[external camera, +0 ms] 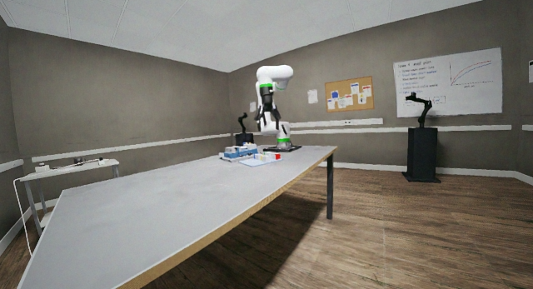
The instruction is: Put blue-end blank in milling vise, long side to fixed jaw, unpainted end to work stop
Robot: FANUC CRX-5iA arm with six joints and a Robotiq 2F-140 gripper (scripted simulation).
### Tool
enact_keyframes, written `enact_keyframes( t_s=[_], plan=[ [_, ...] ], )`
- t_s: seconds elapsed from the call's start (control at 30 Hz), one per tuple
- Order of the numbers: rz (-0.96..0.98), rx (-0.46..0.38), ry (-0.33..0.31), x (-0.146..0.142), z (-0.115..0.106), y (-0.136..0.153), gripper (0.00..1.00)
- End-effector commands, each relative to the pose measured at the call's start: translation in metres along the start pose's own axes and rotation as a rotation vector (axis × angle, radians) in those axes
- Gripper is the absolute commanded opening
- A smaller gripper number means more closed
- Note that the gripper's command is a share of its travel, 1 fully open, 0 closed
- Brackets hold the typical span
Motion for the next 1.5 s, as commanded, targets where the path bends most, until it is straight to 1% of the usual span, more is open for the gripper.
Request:
enact_keyframes(
  t_s=[0.0,0.1,1.47],
  plan=[
    [0.0,-0.001,-0.002,-0.001,-0.001,0.011,1.0],
    [0.0,-0.001,-0.002,-0.002,-0.001,0.014,1.0],
    [0.0,-0.001,-0.002,-0.001,-0.001,0.003,1.0]
  ],
)
Point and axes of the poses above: the point where the finger pads meet when closed, its own z axis out along the fingers, its own x axis across the jaws, y = z × x, the point moved 5 cm from there along -z, back along the fingers, and after that the axes turned 7 degrees about -z, right-handed, at the moved point
